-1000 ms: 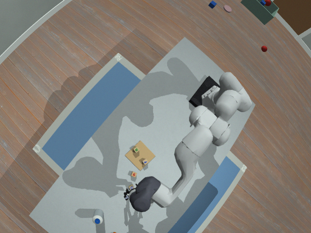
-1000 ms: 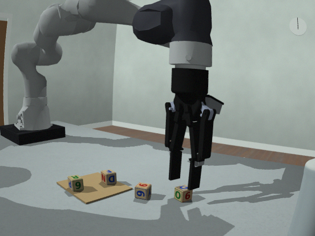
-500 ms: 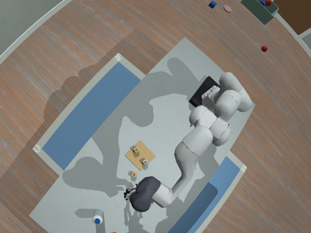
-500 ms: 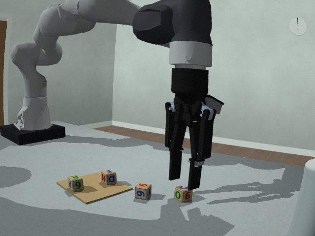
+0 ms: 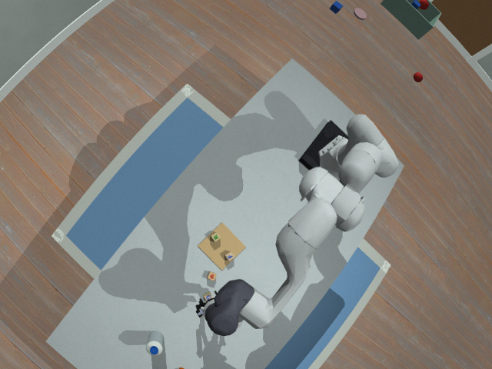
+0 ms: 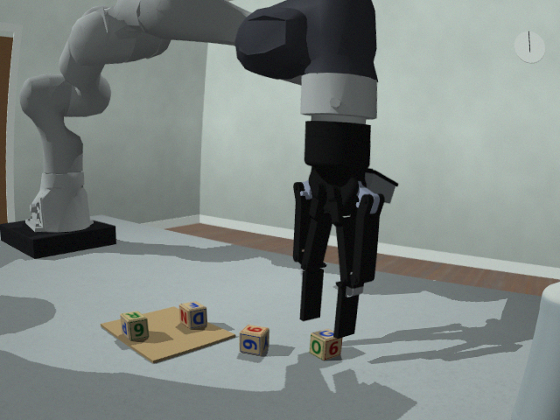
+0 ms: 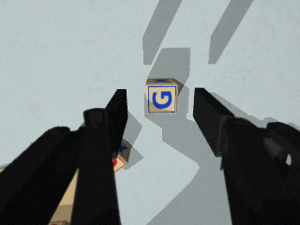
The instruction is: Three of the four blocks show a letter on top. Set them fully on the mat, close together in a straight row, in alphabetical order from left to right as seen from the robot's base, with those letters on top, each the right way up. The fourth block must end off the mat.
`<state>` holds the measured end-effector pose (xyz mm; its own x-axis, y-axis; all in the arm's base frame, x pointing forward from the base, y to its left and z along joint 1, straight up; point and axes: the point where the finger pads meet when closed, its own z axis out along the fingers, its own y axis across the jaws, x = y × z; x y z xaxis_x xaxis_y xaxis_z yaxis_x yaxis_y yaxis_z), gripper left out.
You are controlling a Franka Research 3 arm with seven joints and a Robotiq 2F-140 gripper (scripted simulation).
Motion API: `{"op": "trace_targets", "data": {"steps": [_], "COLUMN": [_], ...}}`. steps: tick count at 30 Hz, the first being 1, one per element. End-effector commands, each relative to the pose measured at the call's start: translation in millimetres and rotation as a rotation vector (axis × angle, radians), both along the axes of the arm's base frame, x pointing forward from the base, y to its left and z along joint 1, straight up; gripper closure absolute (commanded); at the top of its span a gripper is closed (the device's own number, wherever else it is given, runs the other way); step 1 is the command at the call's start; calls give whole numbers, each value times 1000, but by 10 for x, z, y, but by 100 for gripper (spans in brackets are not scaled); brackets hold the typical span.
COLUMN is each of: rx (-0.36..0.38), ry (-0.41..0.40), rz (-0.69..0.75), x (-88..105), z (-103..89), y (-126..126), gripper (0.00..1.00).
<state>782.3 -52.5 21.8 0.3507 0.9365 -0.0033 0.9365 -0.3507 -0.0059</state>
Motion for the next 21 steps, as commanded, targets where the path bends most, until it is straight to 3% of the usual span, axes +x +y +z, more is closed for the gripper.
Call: {"op": "trace_targets", "data": {"steps": [1,21], "rx": [-4,-4], "ry": [-5,-5], "rz": [4,4], "x": [18,36], "z": [12,12], "y": [-5,-10], "gripper": [54,54]}}
